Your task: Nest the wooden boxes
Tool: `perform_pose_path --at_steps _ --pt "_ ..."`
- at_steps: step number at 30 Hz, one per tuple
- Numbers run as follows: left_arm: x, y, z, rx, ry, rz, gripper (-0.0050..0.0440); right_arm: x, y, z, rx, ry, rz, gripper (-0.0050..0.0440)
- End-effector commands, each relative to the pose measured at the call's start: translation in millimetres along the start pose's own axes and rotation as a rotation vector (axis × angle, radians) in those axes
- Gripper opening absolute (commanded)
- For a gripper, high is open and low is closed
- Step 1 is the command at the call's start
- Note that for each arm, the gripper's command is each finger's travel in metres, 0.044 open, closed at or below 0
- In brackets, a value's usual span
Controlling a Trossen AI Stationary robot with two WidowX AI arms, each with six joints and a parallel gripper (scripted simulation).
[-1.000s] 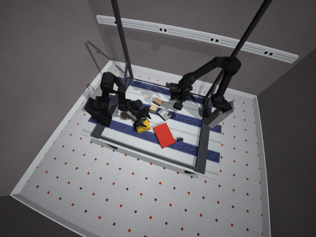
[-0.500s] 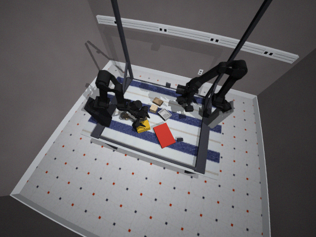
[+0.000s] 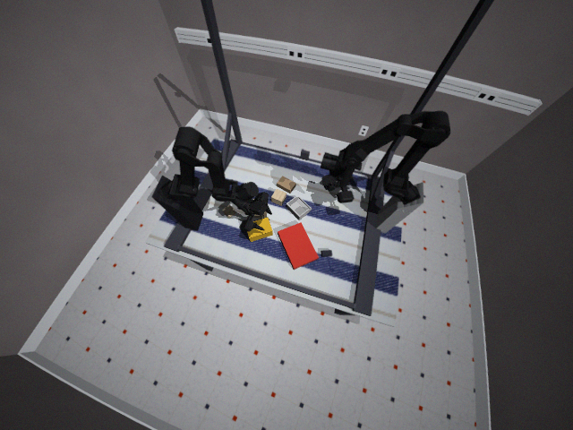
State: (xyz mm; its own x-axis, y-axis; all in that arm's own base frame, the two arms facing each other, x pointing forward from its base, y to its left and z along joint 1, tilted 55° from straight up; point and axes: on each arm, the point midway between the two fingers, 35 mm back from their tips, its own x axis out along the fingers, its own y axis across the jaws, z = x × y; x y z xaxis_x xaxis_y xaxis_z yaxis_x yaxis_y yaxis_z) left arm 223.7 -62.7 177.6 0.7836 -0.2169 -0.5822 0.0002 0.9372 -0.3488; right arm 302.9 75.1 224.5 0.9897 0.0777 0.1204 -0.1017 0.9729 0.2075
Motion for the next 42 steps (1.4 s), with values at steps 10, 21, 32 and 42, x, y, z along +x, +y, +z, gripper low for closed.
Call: perform_pose_path --at_steps 10,21,32,42 --pt "-4.1 -2.7 4.6 -0.003 -0.022 -0.010 0.0400 31.6 26.7 -8.4 -0.121 0.157 -0.014 0.0400" --pt "-4.1 -2.7 4.6 -0.003 -0.022 -0.010 0.0400 59.7 66.5 -20.5 -0.320 0.359 -0.013 0.0400" --pt "-4.1 -2.7 4.6 -0.003 -0.022 -0.010 0.0400 69.5 102.5 -31.8 -0.549 0.545 0.007 0.0400" --pt "-4.1 -2.7 4.6 -0.003 -0.022 -0.010 0.0400 66.8 134.4 -37.2 -0.797 0.700 0.044 0.0400"
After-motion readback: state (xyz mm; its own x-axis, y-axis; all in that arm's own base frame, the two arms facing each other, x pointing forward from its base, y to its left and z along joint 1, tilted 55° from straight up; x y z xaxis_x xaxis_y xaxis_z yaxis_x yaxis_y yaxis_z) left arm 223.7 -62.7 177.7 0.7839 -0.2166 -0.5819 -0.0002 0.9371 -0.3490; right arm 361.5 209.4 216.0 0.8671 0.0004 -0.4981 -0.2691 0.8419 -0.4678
